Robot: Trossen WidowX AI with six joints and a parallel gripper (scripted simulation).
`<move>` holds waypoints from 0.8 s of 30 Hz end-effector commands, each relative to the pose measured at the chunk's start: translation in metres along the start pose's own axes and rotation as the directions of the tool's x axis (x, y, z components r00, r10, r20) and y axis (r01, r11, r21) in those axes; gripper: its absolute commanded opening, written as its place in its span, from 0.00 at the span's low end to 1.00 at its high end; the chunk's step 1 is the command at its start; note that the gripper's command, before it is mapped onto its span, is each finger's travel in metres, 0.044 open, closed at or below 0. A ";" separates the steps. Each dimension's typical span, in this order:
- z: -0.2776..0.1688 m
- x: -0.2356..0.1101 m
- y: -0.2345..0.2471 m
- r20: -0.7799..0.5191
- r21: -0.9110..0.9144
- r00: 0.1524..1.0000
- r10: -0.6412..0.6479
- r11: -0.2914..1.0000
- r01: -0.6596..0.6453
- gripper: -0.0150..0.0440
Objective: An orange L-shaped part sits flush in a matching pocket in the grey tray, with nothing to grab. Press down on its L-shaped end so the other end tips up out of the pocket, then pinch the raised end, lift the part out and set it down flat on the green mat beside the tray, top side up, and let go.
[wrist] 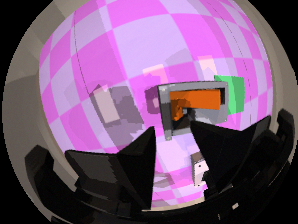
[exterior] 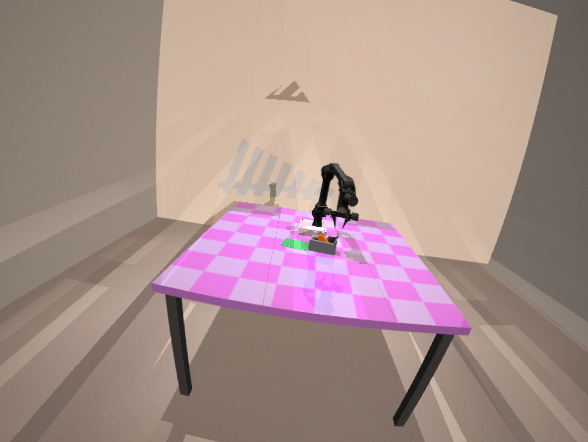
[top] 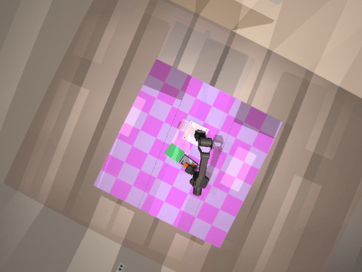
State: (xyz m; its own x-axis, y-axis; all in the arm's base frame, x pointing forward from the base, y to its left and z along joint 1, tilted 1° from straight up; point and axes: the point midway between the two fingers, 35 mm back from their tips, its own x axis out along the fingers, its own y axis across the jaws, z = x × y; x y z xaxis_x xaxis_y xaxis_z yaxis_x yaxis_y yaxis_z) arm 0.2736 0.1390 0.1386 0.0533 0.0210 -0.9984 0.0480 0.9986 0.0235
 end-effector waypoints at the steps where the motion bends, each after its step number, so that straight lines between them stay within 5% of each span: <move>1: 0.000 0.000 0.000 0.002 0.001 1.000 0.001 1.000 -0.001 0.56; 13: 0.000 0.000 0.000 0.002 0.001 1.000 0.001 1.000 -0.001 0.56; 15: 0.001 0.000 -0.002 0.002 -0.040 1.000 0.000 0.999 0.000 0.65; 17: 0.002 0.000 -0.006 0.001 -0.130 1.000 -0.001 0.991 0.001 0.73; 24: 0.007 -0.002 -0.035 -0.002 -0.637 1.000 -0.008 0.771 0.005 0.73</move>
State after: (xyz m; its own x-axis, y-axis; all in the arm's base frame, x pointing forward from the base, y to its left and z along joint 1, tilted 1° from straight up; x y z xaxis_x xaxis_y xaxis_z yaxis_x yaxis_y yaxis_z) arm 0.2788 0.1198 0.1379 0.0496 0.0150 -0.9987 -0.3466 0.9380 -0.0031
